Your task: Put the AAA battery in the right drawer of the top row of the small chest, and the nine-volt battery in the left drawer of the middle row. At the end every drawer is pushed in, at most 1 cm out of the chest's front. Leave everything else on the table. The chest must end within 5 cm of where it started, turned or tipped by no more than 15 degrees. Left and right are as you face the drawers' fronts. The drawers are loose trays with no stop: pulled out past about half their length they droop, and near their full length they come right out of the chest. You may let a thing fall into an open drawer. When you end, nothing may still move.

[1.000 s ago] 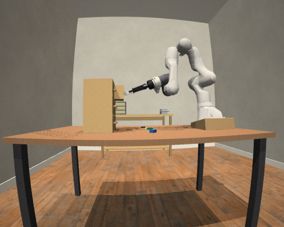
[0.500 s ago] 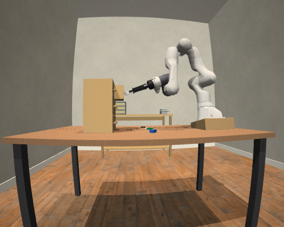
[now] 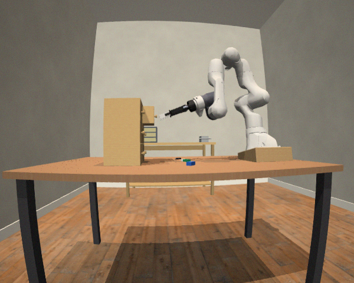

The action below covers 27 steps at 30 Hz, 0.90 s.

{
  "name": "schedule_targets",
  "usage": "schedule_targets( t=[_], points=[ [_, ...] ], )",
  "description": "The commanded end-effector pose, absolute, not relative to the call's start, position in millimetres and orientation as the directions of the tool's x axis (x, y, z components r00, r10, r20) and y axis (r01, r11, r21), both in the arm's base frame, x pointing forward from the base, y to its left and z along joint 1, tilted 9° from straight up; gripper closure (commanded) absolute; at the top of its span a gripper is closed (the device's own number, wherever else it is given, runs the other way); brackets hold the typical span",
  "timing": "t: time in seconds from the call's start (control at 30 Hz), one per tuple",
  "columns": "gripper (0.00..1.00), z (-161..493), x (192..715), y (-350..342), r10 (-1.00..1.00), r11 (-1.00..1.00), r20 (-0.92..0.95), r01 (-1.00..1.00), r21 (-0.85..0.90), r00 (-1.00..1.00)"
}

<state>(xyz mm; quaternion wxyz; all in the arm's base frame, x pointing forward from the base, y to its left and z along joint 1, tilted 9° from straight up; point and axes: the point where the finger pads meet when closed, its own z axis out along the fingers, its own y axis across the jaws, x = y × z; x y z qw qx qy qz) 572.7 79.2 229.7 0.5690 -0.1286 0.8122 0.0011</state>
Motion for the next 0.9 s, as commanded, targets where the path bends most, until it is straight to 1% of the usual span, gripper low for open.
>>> schedule_targets(
  t=[0.0,0.4,0.7,0.87],
  points=[
    [0.8,234.4,558.1,75.6,-0.221,0.964,-0.927,-0.212,-0.161,-0.304],
    [0.8,236.1,544.2,72.8,-0.221,0.964,-0.927,-0.212,-0.161,-0.304],
    [0.8,251.9,504.9,66.8,-0.221,0.964,-0.927,-0.212,-0.161,-0.304],
    [0.8,254.3,498.9,65.9,-0.221,0.964,-0.927,-0.212,-0.161,-0.304]
  ],
)
